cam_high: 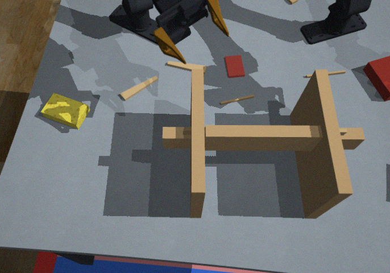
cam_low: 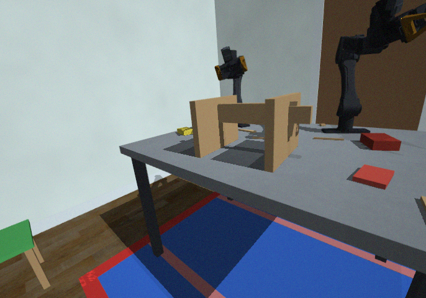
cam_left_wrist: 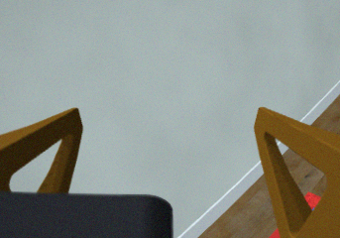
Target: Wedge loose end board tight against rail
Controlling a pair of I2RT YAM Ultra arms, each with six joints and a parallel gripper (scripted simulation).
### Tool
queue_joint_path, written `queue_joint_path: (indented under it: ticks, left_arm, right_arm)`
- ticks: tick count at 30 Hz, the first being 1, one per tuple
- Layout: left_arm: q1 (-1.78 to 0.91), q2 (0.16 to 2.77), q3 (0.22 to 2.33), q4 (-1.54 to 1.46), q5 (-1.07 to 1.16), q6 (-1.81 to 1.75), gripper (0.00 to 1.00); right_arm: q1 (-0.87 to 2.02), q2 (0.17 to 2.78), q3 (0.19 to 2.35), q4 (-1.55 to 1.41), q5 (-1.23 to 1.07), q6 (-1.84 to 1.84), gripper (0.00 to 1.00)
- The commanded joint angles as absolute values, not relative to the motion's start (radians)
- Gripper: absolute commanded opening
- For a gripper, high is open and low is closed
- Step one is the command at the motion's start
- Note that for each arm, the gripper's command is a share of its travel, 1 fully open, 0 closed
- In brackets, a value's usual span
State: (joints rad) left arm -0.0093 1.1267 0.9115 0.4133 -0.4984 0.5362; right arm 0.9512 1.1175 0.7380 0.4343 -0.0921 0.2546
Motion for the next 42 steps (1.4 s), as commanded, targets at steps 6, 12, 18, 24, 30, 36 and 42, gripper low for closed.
queue_joint_path:
  ticks: [6, 12, 18, 24, 30, 36, 42]
  left_arm:
    - [0.002, 1.089, 0.966, 0.341, -0.408, 0.437, 1.00]
    - [-0.003, 1.080, 0.982, 0.293, -0.351, 0.376, 1.00]
    - [-0.003, 1.073, 0.992, 0.266, -0.317, 0.340, 1.00]
    - [0.005, 1.066, 1.006, 0.218, -0.261, 0.279, 1.00]
    - [0.001, 1.059, 1.019, 0.179, -0.214, 0.228, 1.00]
    - [0.000, 1.051, 1.031, 0.143, -0.170, 0.182, 1.00]
    - [0.007, 1.043, 1.046, 0.095, -0.114, 0.120, 1.00]
  right_arm:
    - [0.810, 1.074, 0.821, 0.359, -0.065, 0.201, 1.00]
    - [0.705, 1.068, 0.856, 0.308, -0.056, 0.173, 1.00]
    - [0.638, 1.056, 0.877, 0.279, -0.046, 0.157, 1.00]
    - [0.533, 1.055, 0.912, 0.230, -0.037, 0.127, 1.00]
    - [0.445, 1.049, 0.941, 0.189, -0.031, 0.103, 1.00]
    - [0.360, 1.040, 0.968, 0.155, -0.019, 0.082, 1.00]
    - [0.253, 1.035, 1.004, 0.102, -0.015, 0.052, 1.00]
